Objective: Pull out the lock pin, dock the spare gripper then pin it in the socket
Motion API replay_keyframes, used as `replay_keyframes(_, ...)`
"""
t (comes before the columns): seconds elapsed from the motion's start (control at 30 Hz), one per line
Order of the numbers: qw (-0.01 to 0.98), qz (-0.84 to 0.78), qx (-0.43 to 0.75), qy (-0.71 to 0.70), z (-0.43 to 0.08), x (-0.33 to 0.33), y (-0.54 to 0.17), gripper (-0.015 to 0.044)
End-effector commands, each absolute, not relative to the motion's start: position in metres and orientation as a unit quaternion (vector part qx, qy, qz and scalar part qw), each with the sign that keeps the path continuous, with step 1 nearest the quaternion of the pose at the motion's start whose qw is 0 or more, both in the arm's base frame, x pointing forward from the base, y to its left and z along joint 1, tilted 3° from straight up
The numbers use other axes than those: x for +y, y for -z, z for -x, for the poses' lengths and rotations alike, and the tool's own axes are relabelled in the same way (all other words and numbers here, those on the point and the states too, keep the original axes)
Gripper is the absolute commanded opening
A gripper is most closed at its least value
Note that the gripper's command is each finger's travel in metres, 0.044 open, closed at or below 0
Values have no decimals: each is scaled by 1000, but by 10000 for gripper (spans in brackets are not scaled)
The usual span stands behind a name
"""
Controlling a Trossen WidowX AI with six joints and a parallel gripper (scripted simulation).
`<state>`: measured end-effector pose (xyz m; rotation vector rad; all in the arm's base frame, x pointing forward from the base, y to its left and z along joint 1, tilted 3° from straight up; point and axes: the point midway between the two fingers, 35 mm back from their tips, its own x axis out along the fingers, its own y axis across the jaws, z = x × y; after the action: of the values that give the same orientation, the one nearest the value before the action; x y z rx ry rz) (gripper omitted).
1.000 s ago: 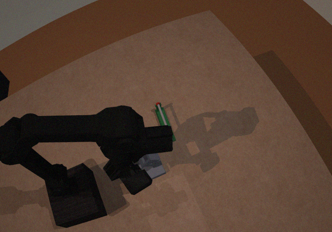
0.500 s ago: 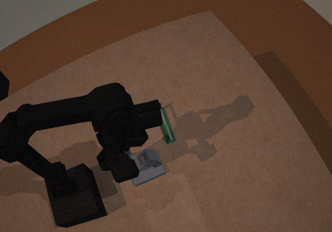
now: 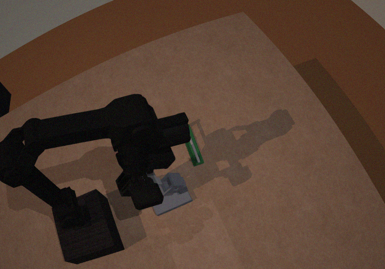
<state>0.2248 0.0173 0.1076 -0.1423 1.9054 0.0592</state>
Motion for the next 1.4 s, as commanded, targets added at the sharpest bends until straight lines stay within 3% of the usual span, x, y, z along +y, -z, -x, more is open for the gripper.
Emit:
replay_keyframes(0.0,580,60,812,-22,-228,18,-104,0)
replay_keyframes(1.37,584,60,809,-25,-262,21,-65,0)
